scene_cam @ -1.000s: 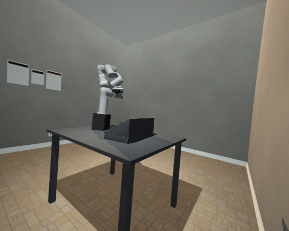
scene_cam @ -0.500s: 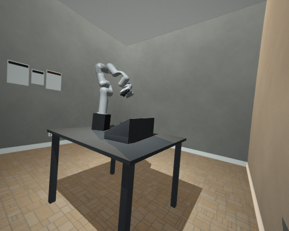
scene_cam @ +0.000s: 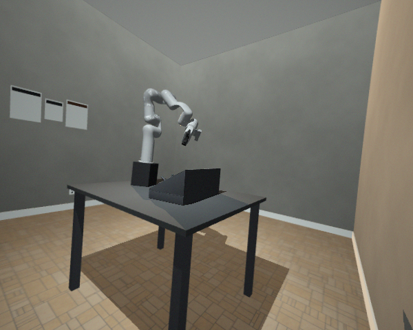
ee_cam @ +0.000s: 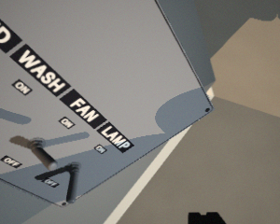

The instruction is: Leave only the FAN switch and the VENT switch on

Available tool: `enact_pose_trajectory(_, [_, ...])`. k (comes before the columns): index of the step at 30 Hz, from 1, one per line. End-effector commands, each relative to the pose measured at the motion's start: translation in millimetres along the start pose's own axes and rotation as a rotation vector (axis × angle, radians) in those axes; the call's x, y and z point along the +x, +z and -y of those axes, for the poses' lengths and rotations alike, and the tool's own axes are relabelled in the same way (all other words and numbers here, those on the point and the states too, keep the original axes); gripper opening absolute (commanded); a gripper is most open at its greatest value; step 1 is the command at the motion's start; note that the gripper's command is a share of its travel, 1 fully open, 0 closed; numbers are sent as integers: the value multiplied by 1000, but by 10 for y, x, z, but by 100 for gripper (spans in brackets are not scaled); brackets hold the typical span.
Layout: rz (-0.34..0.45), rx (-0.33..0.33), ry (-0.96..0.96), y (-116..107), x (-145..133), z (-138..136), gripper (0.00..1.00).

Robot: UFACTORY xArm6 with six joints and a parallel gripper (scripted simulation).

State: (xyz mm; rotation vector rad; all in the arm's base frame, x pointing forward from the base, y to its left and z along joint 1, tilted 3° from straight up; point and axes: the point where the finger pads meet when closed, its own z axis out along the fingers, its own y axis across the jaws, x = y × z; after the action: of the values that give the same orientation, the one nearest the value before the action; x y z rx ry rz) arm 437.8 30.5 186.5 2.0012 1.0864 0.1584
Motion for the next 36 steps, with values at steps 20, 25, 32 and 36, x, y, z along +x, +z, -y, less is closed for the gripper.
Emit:
enact_pose_trajectory(20, [-429,434,943,-655,667,1580,0])
enact_pose_trajectory(25, [-516,555,961,-782,603,1997,0])
enact_pose_trajectory(32, [-511,642,909,-886,475,2395,0])
enact_pose_trajectory(36, [-508,659,898,-904,443,2470,0])
